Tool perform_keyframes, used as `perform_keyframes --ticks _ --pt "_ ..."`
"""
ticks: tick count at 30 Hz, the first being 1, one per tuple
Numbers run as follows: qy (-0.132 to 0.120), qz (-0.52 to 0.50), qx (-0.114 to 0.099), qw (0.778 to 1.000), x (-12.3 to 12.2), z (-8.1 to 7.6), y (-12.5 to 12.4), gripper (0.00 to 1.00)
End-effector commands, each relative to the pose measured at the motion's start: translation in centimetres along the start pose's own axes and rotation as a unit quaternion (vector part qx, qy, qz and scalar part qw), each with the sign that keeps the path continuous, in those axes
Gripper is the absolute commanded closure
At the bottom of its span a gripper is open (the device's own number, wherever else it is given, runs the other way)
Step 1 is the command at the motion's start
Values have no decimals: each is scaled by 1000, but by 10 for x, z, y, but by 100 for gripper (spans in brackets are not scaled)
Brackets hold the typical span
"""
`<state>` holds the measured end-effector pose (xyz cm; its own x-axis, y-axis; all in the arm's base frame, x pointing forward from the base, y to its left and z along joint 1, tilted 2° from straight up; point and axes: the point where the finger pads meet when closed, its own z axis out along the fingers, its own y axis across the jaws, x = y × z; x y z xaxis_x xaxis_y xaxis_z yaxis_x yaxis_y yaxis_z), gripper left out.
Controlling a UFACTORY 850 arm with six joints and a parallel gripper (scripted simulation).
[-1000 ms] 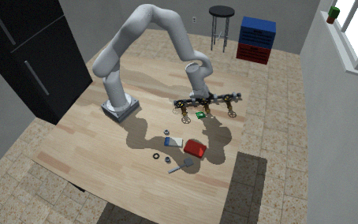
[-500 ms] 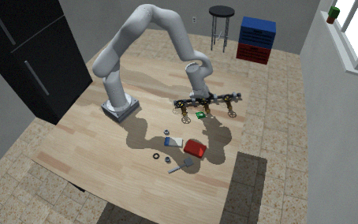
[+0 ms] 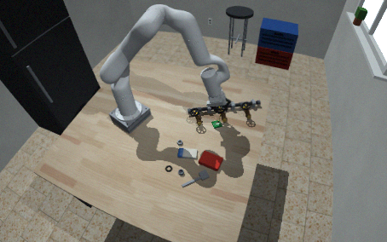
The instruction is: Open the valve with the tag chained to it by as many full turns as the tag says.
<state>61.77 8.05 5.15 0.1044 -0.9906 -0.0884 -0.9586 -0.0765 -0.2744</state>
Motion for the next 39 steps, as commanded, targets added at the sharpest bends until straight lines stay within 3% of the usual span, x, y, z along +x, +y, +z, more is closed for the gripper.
perform_keyframes --ticks 1,7,17,19,20,26,34,36,37,39 --pt "-1 -67 3 998 0 -1 -1 100" --pt "-1 -176 4 984 0 -1 -1 100" --pt "2 -408 1 913 0 -1 -1 100" --pt "2 -408 1 913 0 -1 -1 100" --pt "1 -469 2 883 0 -1 -1 100" --pt "5 -578 -4 816 0 -1 -1 100" --pt "8 -719 -10 695 0 -1 -1 100" --pt "8 -719 -10 695 0 -1 -1 100" --pt "8 -764 -10 645 0 -1 -1 100" --pt "9 -787 -11 616 0 -1 -1 100"
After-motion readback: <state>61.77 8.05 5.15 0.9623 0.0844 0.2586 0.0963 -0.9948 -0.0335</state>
